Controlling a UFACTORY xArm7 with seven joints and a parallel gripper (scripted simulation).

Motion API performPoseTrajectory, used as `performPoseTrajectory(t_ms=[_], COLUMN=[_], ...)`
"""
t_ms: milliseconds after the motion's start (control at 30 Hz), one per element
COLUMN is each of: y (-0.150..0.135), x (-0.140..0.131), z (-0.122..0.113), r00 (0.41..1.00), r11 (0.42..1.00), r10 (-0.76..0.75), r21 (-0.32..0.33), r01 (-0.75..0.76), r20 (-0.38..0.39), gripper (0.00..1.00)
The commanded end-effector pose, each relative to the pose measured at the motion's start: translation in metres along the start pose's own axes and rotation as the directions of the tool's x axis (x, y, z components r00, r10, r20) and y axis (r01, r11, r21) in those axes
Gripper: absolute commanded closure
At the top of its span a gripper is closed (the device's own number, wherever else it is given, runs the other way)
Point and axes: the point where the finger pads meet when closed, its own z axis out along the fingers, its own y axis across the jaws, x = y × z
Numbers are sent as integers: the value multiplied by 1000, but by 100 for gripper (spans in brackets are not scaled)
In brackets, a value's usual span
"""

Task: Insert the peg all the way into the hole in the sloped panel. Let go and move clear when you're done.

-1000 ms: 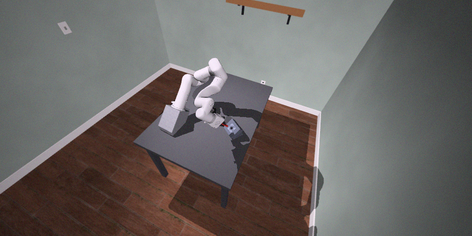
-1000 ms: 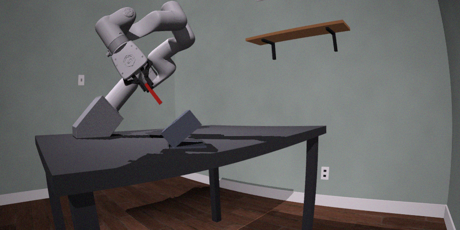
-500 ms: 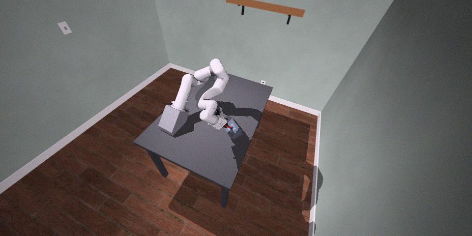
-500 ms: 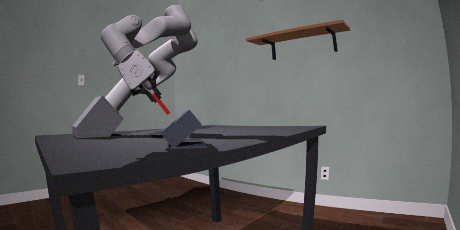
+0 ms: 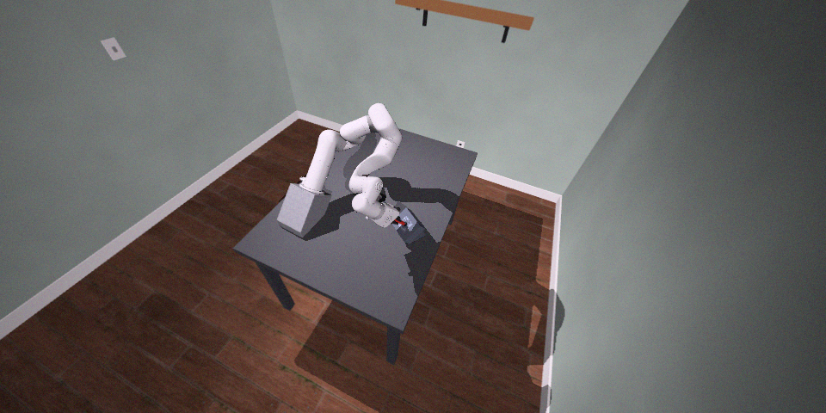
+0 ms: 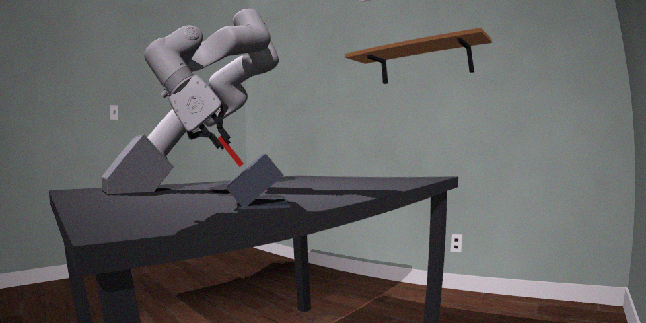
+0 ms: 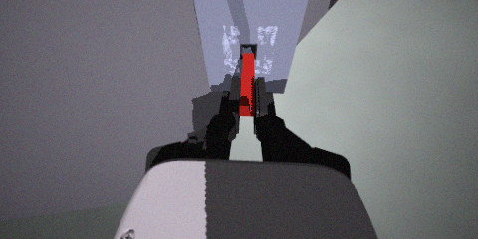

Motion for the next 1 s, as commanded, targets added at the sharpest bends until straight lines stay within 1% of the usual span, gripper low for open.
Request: performPoseTrajectory(t_ms=[0, 967], y=[1, 1], x=[-1, -1], z=[5, 29], r00=[1000, 1000], r11=[1000, 1000], r10=[-3, -3], r21=[0, 0], r01=[3, 3], r20=[4, 4], gripper=[100, 100])
